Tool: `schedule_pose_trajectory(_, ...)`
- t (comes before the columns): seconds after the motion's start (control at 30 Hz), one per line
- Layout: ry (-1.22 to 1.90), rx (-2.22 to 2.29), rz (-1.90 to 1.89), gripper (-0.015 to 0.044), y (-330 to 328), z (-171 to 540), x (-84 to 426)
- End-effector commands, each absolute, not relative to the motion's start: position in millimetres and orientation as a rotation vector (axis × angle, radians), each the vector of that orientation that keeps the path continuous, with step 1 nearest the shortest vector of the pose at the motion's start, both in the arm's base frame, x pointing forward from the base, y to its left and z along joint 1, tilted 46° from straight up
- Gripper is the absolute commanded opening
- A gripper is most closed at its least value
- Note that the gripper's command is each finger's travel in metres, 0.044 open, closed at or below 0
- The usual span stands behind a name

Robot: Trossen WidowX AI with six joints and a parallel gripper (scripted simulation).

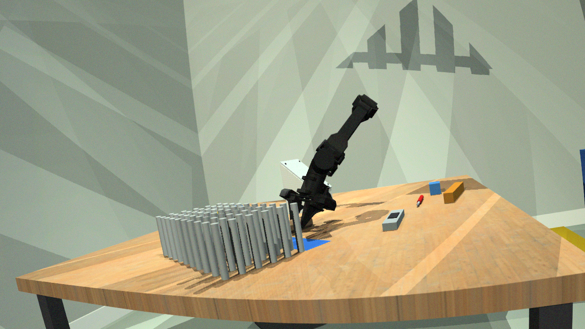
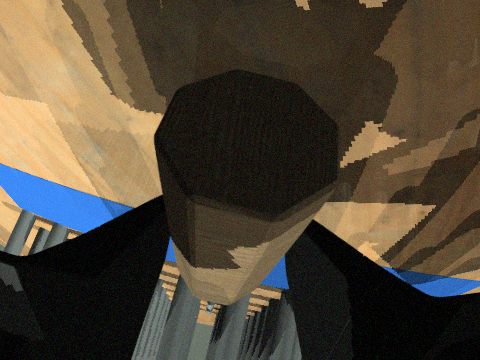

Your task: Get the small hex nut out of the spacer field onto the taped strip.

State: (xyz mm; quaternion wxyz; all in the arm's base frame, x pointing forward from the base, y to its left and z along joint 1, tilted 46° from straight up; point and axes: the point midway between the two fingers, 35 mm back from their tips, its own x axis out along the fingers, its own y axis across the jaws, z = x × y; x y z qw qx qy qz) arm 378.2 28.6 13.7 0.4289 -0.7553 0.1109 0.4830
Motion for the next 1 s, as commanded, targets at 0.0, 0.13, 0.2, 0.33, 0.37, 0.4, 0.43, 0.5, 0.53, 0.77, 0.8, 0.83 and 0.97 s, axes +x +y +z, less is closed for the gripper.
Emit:
schedule_pose_trajectory(0.0, 0.283, -1.884, 1.201, 0.0000, 29.3, 14.9, 376.2)
schedule_pose_trajectory(0.13, 0.283, -1.883, 1.202, 0.0000, 30.7, 15.7, 374.0)
schedule_pose_trajectory(0.2, 0.283, -1.883, 1.202, 0.0000, 31.3, 16.1, 372.9)
schedule_pose_trajectory(0.33, 0.283, -1.883, 1.202, 0.0000, 32.6, 16.9, 370.7)
schedule_pose_trajectory(0.37, 0.283, -1.883, 1.202, 0.0000, 33.0, 17.1, 370.2)
schedule_pose_trajectory(0.4, 0.283, -1.883, 1.202, 0.0000, 33.3, 17.3, 369.6)
schedule_pose_trajectory(0.43, 0.283, -1.883, 1.202, 0.0000, 33.6, 17.5, 369.1)
schedule_pose_trajectory(0.5, 0.283, -1.883, 1.202, 0.0000, 34.3, 17.9, 368.0)
schedule_pose_trajectory(0.53, 0.283, -1.883, 1.202, 0.0000, 34.6, 18.1, 367.5)
schedule_pose_trajectory(0.77, 0.283, -1.882, 1.202, 0.0000, 36.9, 19.5, 363.7)
schedule_pose_trajectory(0.8, 0.283, -1.882, 1.202, 0.0000, 37.3, 19.7, 363.1)
schedule_pose_trajectory(0.83, 0.283, -1.882, 1.202, 0.0000, 37.6, 19.9, 362.6)
schedule_pose_trajectory(0.97, 0.283, -1.882, 1.202, 0.0000, 38.9, 20.8, 360.4)
